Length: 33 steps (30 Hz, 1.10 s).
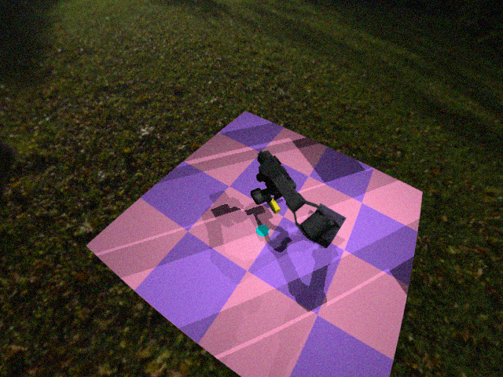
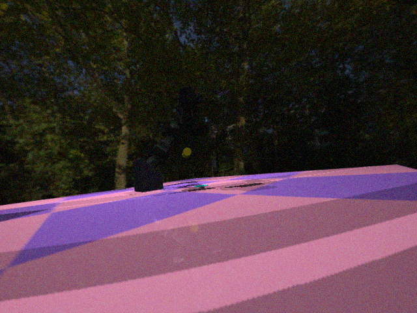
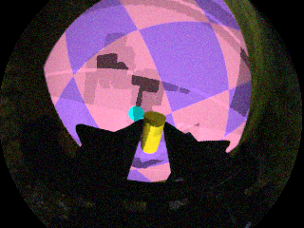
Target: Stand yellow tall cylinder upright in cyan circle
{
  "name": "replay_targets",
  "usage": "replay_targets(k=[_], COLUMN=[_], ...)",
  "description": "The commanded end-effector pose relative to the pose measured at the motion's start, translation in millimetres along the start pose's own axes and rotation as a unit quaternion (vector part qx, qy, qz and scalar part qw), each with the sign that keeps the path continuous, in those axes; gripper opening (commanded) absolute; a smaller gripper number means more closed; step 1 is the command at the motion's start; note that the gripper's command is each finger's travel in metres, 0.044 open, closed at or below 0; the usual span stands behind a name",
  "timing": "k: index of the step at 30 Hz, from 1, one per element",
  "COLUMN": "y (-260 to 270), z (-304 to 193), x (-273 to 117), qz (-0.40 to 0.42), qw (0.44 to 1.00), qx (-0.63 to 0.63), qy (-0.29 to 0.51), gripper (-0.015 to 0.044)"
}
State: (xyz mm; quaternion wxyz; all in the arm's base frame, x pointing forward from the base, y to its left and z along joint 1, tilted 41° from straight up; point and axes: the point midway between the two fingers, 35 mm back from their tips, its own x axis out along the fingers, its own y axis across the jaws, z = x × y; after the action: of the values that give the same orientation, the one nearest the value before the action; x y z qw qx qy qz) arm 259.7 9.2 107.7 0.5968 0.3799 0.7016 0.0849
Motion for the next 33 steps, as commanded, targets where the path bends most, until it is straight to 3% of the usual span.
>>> replay_targets(k=[1,18,33], y=[11.6,49.4,44.0], z=[-9.3,-46.7,-51.5], x=[-1.3,-2.3,6.9], qz=[0.003,0.014,-0.028], qw=[1.0,0.998,0.997], qx=[-0.012,-0.066,-0.074], qy=[0.0,0.008,-0.002], gripper=[0.0105,0.0105,0.0105])
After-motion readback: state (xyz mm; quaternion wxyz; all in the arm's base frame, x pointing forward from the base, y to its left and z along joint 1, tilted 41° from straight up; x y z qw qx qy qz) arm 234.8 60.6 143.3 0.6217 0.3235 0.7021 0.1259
